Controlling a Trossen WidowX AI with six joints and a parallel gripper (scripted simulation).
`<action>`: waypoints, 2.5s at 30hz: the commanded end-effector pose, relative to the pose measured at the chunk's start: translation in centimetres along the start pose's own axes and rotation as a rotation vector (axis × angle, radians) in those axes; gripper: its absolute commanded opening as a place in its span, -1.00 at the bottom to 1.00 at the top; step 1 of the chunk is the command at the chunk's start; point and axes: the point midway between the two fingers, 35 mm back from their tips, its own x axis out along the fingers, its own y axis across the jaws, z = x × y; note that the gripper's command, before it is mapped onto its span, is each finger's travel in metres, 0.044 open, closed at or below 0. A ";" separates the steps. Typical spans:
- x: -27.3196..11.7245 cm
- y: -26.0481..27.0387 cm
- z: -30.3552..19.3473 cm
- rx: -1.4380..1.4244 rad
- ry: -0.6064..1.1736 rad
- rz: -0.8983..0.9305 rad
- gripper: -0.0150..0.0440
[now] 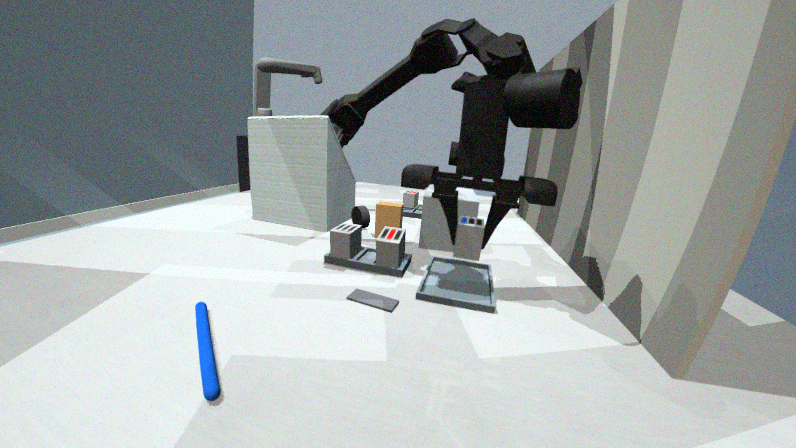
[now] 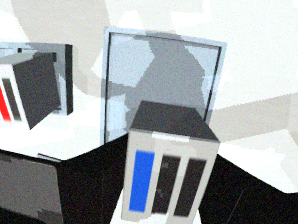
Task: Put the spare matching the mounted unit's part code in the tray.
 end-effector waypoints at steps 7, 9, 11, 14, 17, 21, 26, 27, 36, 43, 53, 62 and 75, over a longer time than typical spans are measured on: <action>1.3 0.2 0.2 0.006 -0.008 -0.003 -0.49; 1.5 0.2 0.2 0.006 -0.008 -0.003 -0.49; 1.8 0.3 0.2 0.006 -0.009 -0.003 -0.49; 2.2 0.3 0.3 0.006 -0.009 -0.002 -0.49; 2.5 0.4 0.3 0.006 -0.010 -0.002 -0.49; 3.0 0.5 0.4 0.006 -0.011 -0.002 -0.49; 3.7 0.6 0.5 0.006 -0.012 -0.002 -0.49; 3.8 0.6 0.5 0.006 -0.013 -0.002 -0.49; 3.6 0.5 0.4 -0.001 -0.006 0.001 0.22; 3.6 0.5 0.4 -0.001 -0.006 0.001 0.84; -7.3 0.7 0.2 0.006 -0.007 -0.001 1.00; -7.1 0.4 0.0 0.011 -0.002 -0.024 1.00; -7.1 0.4 0.0 0.011 -0.002 -0.024 1.00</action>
